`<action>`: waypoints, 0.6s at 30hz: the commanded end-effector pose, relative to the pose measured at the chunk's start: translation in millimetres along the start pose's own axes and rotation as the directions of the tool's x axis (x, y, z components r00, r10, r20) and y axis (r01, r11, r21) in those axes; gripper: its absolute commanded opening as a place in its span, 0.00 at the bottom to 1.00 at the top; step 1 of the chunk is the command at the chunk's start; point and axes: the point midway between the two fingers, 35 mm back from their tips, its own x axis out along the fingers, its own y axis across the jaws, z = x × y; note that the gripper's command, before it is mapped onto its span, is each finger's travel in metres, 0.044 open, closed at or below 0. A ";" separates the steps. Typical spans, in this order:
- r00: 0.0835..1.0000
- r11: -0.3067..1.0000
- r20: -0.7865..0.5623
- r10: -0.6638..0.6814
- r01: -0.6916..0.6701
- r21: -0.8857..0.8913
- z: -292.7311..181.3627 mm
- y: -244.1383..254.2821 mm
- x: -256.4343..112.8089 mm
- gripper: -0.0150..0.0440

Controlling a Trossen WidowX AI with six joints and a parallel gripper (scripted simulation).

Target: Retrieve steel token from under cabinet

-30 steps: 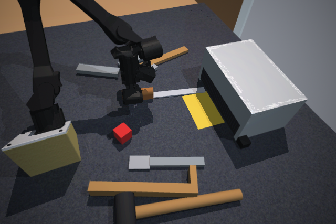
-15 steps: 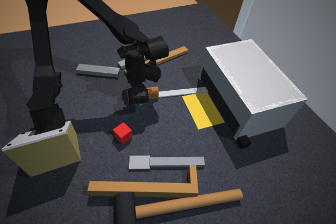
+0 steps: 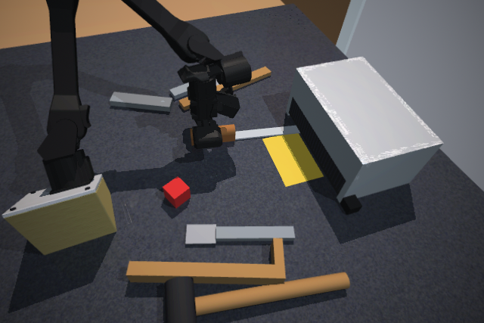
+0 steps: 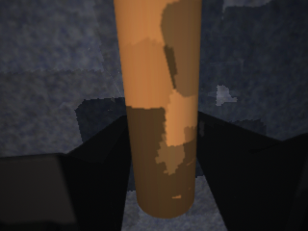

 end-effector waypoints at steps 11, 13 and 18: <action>1.000 1.000 0.001 0.003 -0.003 -0.002 18.1 0.7 -0.4 0.25; 1.000 1.000 0.001 0.003 -0.003 -0.002 20.4 0.8 -0.4 0.25; 1.000 1.000 0.001 0.003 -0.003 -0.002 26.0 0.9 -0.5 0.25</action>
